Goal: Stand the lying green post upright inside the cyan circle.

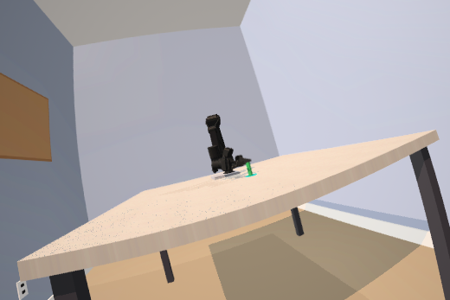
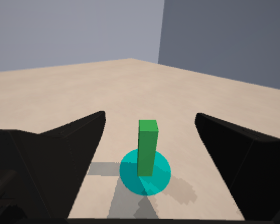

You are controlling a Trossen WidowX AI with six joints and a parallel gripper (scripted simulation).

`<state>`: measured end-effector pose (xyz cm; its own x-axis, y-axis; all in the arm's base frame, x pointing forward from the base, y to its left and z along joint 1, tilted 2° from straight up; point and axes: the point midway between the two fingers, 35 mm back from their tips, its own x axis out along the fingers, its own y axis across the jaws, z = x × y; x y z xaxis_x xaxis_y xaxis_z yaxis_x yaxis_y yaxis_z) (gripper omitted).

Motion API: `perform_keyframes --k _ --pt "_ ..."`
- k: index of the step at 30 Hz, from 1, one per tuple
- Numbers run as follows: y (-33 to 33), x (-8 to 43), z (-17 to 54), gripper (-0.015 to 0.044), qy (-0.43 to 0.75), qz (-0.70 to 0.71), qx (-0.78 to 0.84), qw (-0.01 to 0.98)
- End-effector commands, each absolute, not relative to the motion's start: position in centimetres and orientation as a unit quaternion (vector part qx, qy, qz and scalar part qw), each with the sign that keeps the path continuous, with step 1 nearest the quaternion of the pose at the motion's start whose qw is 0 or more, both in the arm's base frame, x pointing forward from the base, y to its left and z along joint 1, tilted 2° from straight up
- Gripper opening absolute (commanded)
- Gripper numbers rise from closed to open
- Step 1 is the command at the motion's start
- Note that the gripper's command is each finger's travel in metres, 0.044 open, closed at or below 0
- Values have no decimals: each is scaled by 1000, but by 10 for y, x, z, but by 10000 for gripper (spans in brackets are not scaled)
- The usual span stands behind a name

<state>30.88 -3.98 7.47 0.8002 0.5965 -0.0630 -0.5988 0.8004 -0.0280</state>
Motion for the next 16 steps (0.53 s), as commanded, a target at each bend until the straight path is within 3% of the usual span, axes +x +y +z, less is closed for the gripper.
perform_keyframes --k 1,16 --pt "-42 311 93 400 20 314 -24 949" --pt "-41 305 147 400 16 311 -13 950"
